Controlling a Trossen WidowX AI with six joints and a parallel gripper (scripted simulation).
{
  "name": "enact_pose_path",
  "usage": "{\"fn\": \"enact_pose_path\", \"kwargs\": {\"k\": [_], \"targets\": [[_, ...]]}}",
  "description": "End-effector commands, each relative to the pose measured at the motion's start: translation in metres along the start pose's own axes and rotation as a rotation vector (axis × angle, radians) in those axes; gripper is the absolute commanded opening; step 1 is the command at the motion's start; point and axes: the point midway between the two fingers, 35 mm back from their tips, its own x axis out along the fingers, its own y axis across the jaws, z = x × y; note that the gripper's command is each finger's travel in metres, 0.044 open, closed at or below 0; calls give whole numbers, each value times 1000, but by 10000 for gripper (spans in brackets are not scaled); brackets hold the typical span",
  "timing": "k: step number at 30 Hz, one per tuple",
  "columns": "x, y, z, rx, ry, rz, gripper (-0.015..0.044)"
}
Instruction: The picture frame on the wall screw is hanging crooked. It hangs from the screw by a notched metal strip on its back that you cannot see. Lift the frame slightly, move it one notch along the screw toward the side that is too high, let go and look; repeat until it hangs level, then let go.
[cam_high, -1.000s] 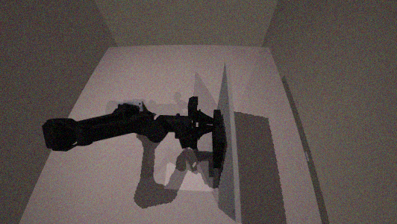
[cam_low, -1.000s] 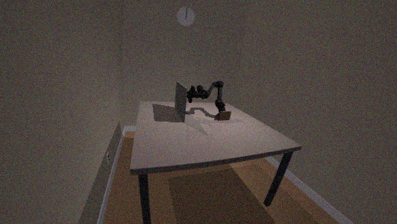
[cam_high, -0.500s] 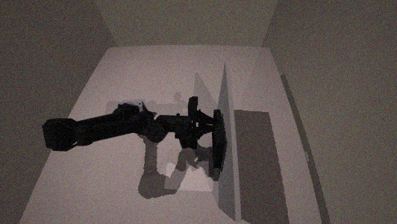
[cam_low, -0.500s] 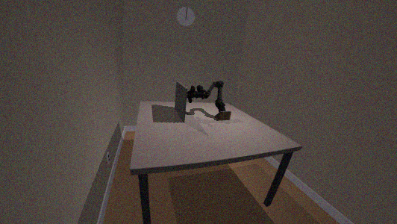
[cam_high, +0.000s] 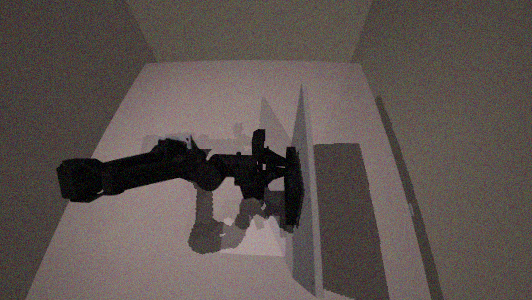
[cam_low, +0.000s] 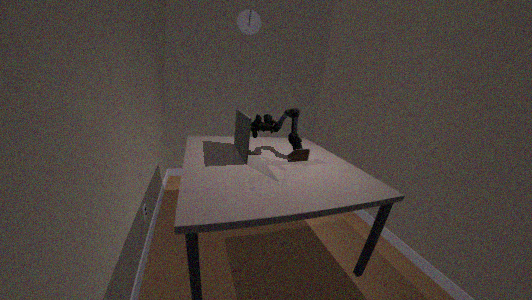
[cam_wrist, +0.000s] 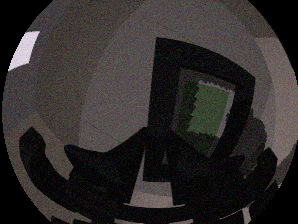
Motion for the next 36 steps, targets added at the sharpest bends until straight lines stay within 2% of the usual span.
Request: {"fn": "enact_pose_path", "kwargs": {"k": [1,36], "targets": [[0,2,1,1,-3,8,0],[0,3,4,1,-3,8,0]]}}
